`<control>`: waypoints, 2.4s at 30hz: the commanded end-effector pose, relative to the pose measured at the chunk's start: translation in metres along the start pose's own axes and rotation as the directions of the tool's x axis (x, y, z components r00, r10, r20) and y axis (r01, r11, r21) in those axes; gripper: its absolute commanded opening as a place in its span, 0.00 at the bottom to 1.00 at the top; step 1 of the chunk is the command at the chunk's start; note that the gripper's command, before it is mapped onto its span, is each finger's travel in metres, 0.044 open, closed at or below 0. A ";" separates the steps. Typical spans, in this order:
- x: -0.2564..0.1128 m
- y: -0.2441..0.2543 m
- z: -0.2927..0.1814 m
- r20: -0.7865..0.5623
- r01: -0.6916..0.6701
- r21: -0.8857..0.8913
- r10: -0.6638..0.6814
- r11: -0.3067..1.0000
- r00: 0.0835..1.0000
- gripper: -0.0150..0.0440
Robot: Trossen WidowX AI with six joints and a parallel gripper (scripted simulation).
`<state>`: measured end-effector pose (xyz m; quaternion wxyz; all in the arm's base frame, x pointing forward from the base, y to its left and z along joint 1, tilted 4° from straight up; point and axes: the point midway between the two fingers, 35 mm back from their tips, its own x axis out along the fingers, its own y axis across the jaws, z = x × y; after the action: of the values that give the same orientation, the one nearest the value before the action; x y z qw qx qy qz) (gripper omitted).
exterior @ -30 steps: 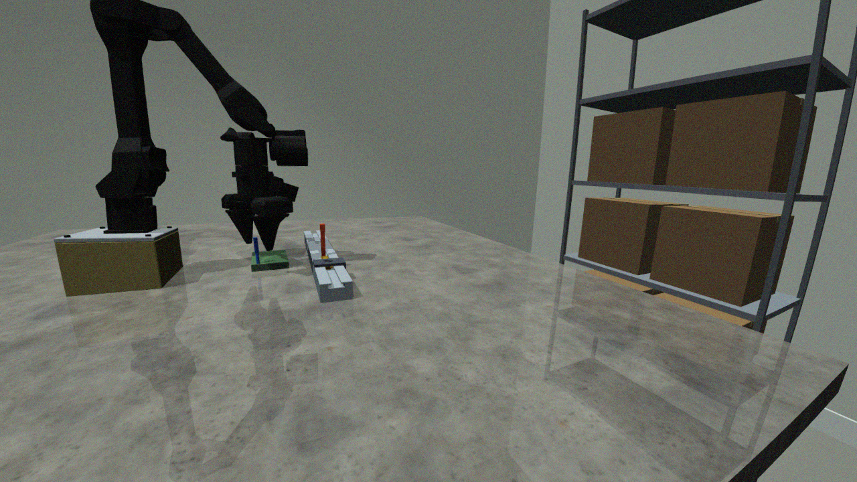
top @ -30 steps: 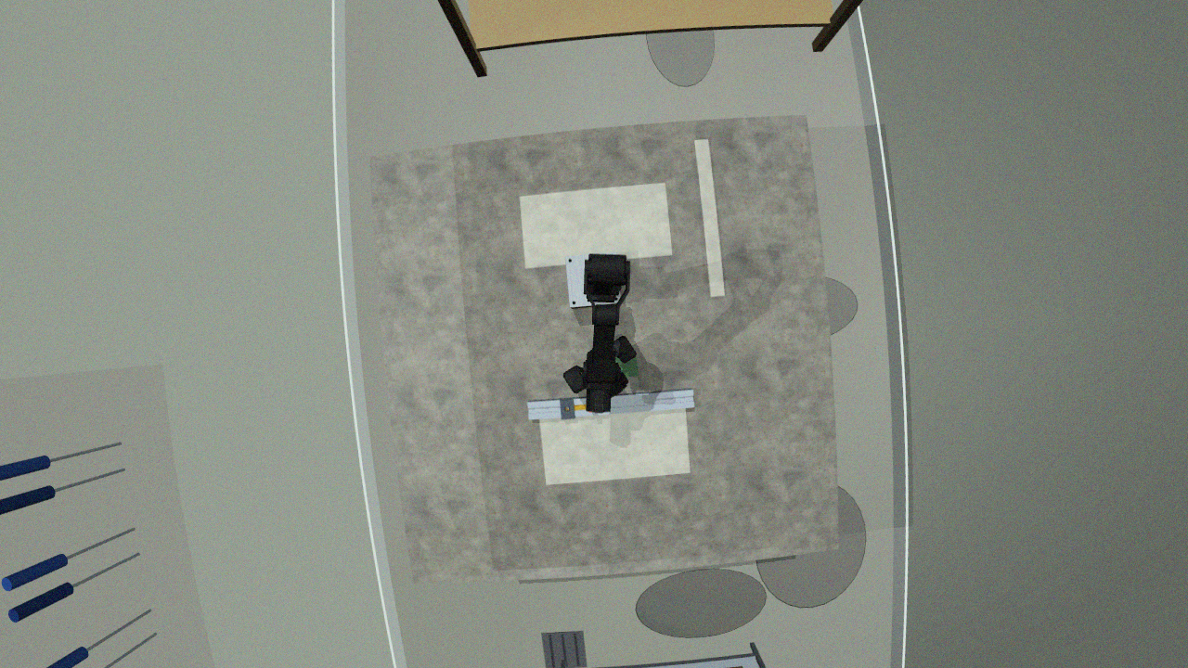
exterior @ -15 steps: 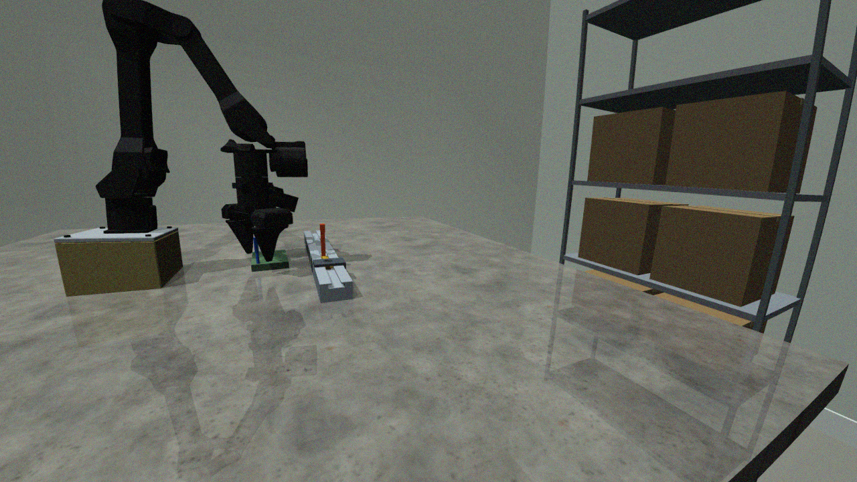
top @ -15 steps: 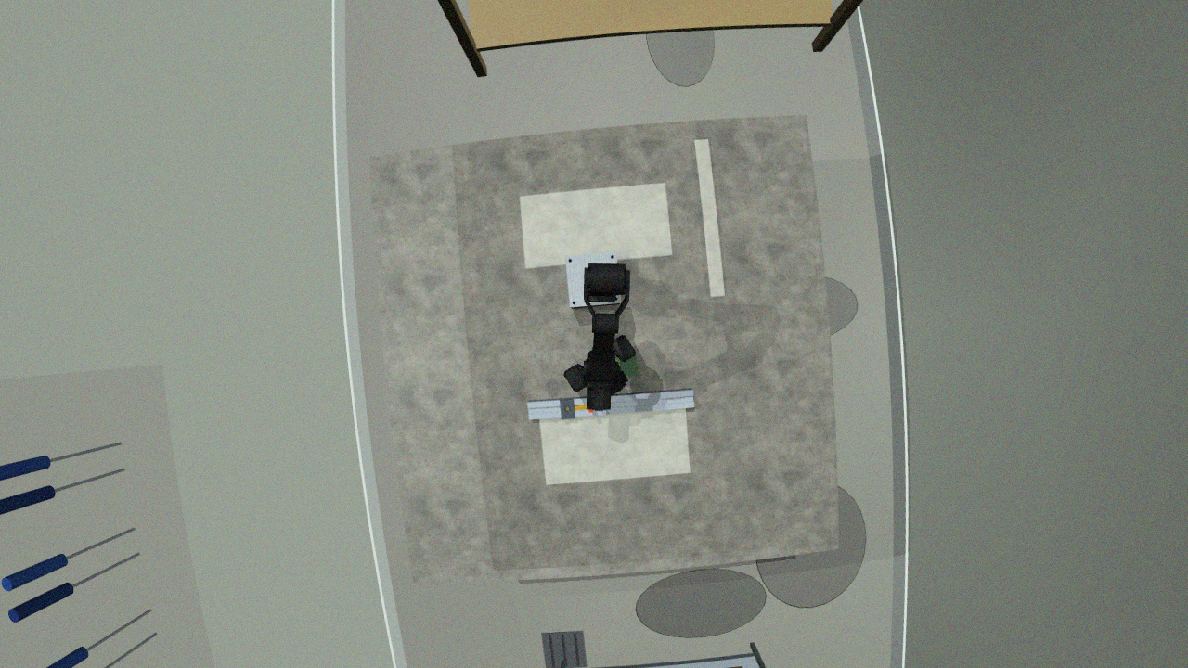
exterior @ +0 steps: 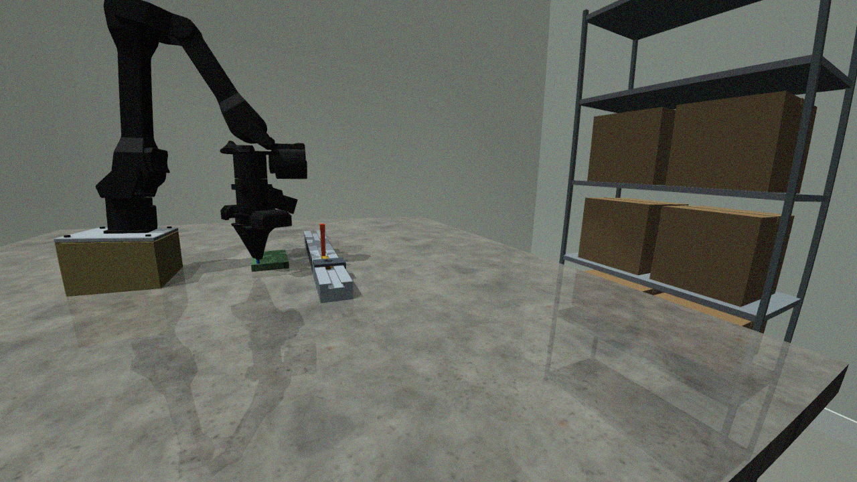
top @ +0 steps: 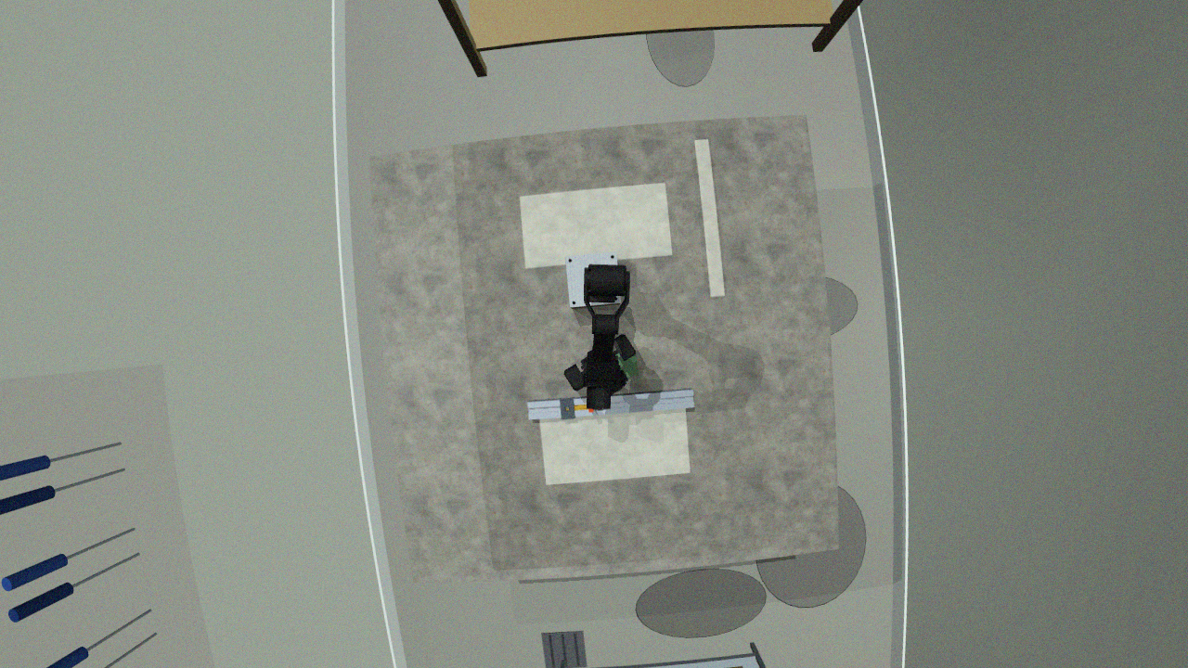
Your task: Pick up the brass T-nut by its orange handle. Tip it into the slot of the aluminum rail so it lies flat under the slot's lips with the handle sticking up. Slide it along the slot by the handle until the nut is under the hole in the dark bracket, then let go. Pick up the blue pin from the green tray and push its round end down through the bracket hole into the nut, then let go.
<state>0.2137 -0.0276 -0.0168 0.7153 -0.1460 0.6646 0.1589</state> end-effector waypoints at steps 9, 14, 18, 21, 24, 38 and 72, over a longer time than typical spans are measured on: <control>0.001 0.001 0.000 0.001 -0.005 0.004 0.005 1.000 1.000 0.00; -0.002 0.001 0.000 0.001 -0.005 0.004 0.005 1.000 1.000 0.00; -0.006 0.001 0.000 0.001 -0.005 0.004 0.005 1.000 1.000 0.00; -0.009 0.001 -0.001 0.001 -0.005 0.004 0.005 1.000 1.000 0.00; -0.012 0.001 -0.001 0.001 -0.005 0.004 0.005 1.000 1.000 0.00; -0.023 0.003 -0.006 0.000 -0.005 0.004 0.005 1.000 1.000 0.00; -0.084 -0.007 -0.004 0.000 -0.004 0.028 0.004 1.000 1.000 0.00</control>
<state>0.1986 -0.0350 0.0624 0.7148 -0.1384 0.6684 0.1521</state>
